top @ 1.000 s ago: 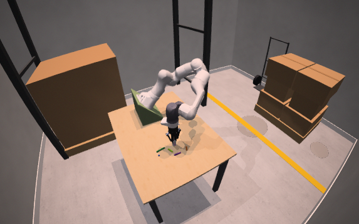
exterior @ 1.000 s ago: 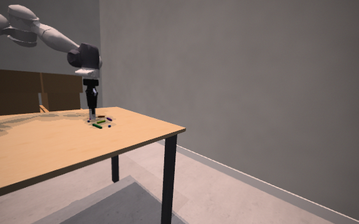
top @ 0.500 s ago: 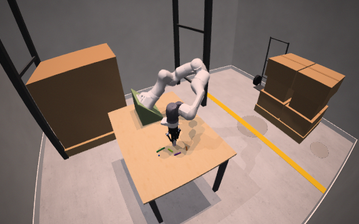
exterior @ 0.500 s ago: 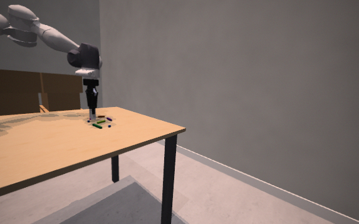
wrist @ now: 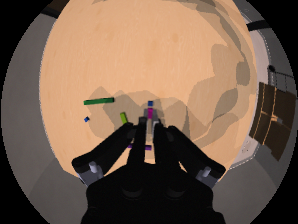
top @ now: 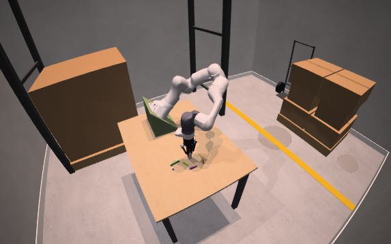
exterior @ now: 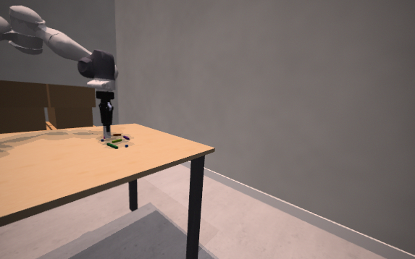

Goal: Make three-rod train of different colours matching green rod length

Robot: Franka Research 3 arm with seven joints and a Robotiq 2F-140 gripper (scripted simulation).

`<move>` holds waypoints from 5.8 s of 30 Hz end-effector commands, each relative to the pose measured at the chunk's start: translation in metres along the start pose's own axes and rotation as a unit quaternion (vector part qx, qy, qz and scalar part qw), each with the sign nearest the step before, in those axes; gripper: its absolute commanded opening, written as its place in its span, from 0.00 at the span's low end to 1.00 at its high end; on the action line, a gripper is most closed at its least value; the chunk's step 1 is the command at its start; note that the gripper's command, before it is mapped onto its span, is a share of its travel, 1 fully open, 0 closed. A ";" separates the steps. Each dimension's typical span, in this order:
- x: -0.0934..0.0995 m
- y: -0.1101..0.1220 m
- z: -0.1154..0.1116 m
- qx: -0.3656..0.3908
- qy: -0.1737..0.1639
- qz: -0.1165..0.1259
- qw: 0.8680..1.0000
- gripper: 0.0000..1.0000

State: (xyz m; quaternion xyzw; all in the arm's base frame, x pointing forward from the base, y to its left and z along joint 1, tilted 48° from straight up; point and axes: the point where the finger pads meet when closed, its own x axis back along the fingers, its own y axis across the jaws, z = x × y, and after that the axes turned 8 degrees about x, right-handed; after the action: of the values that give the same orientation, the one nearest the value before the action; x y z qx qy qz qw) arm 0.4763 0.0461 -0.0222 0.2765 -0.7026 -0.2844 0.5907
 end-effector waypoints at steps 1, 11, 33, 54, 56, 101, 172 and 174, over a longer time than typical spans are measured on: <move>-0.001 -0.001 -0.001 0.003 -0.001 0.002 1.000 0.03; -0.001 -0.002 -0.001 0.004 -0.001 0.002 1.000 0.03; -0.001 -0.002 -0.001 0.005 -0.001 0.002 1.000 0.03; -0.007 -0.002 -0.001 0.005 -0.001 0.002 1.000 0.03; -0.009 -0.002 -0.001 0.005 -0.001 0.002 1.000 0.03; -0.012 -0.002 -0.001 0.005 -0.001 0.002 1.000 0.03; 0.078 -0.001 -0.001 0.005 -0.001 0.002 1.000 1.00; 0.078 -0.001 -0.001 0.005 -0.001 0.002 1.000 1.00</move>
State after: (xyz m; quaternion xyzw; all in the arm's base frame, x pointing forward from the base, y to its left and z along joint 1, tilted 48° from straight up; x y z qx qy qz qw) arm 0.4666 -0.0121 0.0279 0.2787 -0.7080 -0.2762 0.5872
